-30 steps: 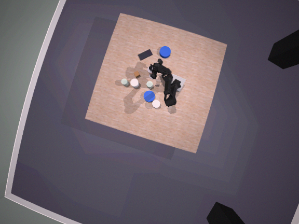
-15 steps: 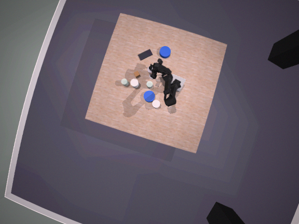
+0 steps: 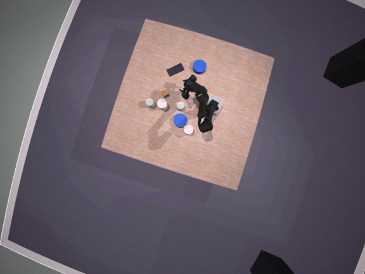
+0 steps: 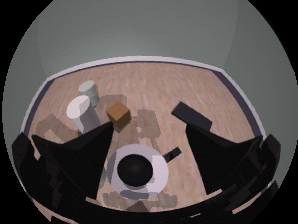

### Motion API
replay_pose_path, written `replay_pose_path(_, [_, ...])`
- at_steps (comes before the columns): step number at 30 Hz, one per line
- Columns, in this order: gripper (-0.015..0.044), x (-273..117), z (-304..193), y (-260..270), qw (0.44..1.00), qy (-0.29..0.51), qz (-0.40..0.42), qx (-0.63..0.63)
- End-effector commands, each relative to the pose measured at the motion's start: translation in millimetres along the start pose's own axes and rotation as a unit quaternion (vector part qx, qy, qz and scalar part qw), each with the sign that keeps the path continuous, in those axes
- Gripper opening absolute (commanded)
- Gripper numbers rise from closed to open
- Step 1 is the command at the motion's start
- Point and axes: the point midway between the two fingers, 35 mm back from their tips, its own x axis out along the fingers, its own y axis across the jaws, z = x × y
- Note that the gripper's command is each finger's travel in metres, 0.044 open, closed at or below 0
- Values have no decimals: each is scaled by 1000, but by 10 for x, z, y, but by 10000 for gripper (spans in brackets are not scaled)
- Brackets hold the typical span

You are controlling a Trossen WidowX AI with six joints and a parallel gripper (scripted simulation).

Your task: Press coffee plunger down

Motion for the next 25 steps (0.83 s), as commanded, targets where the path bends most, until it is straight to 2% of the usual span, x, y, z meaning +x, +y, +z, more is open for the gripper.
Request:
replay_pose_path(1, [440,-1,1,-7,1000,0,-2,-1])
replay_pose_path(8, [440,-29,124,1,1000,-5,-3,-11])
replay_pose_path(19, [440,-684,507,119,1000,8,-4,5])
replay_pose_path(25, [440,-698,516,129,1000,7,-3,6])
